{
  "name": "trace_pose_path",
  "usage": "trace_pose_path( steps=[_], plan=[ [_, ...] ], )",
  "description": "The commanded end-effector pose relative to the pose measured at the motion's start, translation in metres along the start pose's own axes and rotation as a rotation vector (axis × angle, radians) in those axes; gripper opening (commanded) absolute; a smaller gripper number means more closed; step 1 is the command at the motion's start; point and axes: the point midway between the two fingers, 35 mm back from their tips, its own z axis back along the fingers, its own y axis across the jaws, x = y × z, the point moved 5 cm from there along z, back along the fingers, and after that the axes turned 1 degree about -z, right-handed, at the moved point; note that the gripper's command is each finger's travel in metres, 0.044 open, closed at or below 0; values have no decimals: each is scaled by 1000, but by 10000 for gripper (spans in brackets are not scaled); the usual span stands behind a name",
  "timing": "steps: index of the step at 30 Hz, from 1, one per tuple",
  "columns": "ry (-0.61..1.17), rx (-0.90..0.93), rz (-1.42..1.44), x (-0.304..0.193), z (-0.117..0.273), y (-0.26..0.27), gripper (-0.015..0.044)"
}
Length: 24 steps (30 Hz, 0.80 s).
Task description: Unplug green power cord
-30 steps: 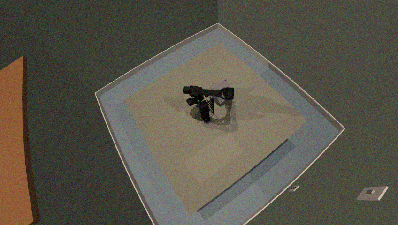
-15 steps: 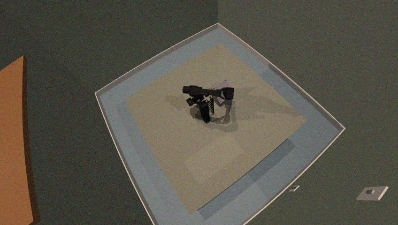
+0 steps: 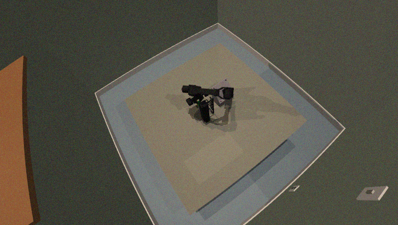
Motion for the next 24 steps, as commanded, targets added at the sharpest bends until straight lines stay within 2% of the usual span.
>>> trace_pose_path(
  steps=[1, 17, 18, 23, 24],
  plan=[
    [-63, 12, -7, 29, 9, 1, 0],
    [-63, 12, -9, 55, 15, -3, 0],
    [-53, -3, 12, 37, 7, 1, 26],
    [-53, -3, 12, 37, 7, 1, 158],
    [-53, -3, 12, 37, 7, 1, 160]
  ],
)
